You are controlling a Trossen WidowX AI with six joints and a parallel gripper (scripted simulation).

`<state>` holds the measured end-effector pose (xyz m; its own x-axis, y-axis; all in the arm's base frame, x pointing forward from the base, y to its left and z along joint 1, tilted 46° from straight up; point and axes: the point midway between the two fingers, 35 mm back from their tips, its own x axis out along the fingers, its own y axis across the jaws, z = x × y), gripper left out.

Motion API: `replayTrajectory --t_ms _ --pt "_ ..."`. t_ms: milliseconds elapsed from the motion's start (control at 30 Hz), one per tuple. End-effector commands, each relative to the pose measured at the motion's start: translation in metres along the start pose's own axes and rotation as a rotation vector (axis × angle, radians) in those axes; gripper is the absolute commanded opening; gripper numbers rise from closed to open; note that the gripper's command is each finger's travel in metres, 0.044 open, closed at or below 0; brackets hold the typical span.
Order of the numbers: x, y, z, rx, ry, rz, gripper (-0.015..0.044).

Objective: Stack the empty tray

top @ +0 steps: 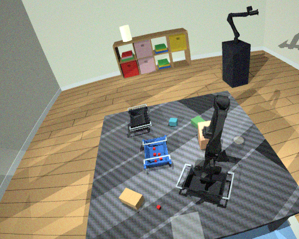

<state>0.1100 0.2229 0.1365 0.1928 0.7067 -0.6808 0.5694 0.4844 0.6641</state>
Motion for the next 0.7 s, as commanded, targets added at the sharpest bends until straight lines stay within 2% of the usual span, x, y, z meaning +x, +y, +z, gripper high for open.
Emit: replayTrajectory --t_ms 0,667 --pt "0.0005 -0.0016 0.0009 0.006 -0.004 -0.005 0.0167" --pt "0.0005 -0.0016 0.0009 0.006 -0.004 -0.005 0.0033"
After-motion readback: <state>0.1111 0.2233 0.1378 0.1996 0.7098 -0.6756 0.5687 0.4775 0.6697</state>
